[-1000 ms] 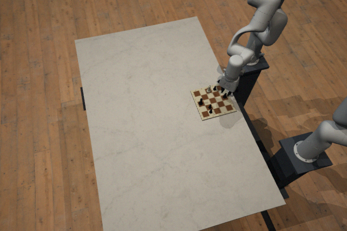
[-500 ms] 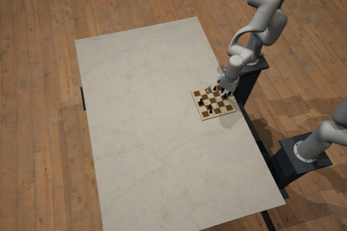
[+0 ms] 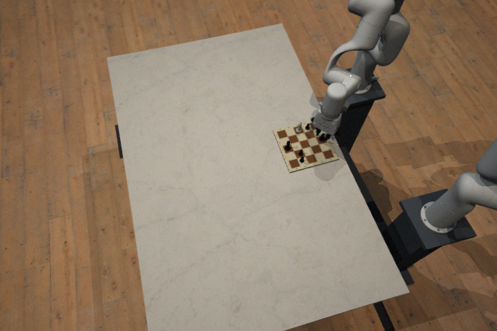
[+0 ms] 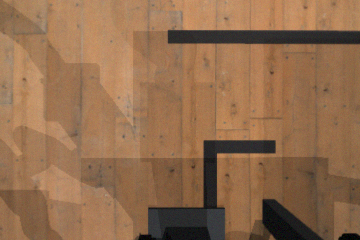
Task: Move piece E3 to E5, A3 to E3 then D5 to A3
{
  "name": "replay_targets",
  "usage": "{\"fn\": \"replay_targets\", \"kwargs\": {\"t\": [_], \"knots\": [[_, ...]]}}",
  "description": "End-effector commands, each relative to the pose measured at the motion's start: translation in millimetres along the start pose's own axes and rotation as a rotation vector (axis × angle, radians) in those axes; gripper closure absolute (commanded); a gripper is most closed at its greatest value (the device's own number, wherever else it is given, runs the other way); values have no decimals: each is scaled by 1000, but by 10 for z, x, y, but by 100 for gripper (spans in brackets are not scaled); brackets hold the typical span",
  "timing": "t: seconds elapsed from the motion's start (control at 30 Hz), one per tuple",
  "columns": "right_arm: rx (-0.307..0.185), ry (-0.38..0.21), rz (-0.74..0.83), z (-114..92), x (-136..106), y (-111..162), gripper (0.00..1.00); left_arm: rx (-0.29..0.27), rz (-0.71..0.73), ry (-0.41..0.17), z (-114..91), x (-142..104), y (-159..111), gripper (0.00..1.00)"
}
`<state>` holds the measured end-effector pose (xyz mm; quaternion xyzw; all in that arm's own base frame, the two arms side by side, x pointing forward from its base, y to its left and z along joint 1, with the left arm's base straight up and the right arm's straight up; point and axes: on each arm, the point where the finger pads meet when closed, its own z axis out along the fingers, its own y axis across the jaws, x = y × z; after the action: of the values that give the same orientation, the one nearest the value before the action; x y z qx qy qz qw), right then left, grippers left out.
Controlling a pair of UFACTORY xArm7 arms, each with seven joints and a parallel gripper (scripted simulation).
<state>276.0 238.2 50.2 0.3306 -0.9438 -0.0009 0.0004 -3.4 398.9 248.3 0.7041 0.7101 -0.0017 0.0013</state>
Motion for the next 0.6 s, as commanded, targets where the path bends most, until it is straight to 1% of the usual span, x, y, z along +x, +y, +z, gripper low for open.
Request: {"fn": "replay_targets", "kwargs": {"t": [0.0,0.17,0.57], "knots": [[2,-3,1,79,-17,-4,61,-1,0,4,-16,11,1,0],[2,-3,0,111,-17,-3,61,-1,0,4,-16,11,1,0],[2,-3,0,113,-17,-3,61,-1,0,4,-16,11,1,0]]}}
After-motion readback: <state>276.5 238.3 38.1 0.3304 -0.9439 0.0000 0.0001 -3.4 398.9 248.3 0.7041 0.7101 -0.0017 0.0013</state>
